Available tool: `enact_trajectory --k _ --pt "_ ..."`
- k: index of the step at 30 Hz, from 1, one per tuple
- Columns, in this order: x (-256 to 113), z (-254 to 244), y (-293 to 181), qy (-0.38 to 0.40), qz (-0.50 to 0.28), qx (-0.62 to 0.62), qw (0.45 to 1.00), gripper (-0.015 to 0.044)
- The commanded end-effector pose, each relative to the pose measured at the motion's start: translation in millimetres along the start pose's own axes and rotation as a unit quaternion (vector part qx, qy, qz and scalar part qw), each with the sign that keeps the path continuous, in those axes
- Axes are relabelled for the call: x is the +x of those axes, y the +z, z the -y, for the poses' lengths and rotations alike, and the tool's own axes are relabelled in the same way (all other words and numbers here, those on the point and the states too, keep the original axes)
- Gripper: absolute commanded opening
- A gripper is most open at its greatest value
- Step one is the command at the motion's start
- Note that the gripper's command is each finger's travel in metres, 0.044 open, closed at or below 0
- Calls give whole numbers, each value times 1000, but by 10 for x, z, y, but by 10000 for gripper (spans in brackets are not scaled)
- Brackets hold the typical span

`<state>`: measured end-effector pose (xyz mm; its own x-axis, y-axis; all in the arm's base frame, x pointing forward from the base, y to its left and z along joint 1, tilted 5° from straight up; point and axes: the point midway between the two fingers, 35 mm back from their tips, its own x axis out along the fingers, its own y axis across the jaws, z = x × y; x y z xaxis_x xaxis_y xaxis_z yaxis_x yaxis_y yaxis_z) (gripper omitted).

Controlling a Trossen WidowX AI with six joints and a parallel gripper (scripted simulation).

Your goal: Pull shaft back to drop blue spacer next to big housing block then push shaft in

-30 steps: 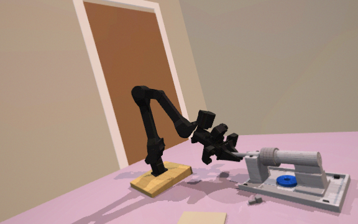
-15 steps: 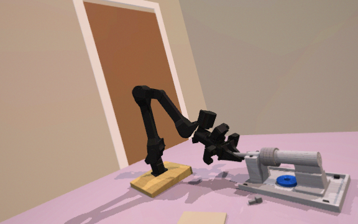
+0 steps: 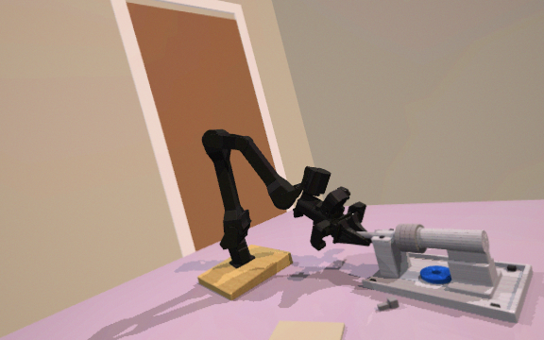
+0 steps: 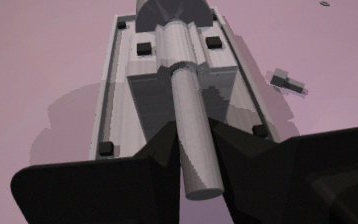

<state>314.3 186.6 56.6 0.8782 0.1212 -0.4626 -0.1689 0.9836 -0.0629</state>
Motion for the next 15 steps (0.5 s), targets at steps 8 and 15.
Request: enact_trajectory --k 8,15 --pt "45 9 37 -1 1 0 1000 0" --pt "68 9 52 -1 2 0 1000 0"
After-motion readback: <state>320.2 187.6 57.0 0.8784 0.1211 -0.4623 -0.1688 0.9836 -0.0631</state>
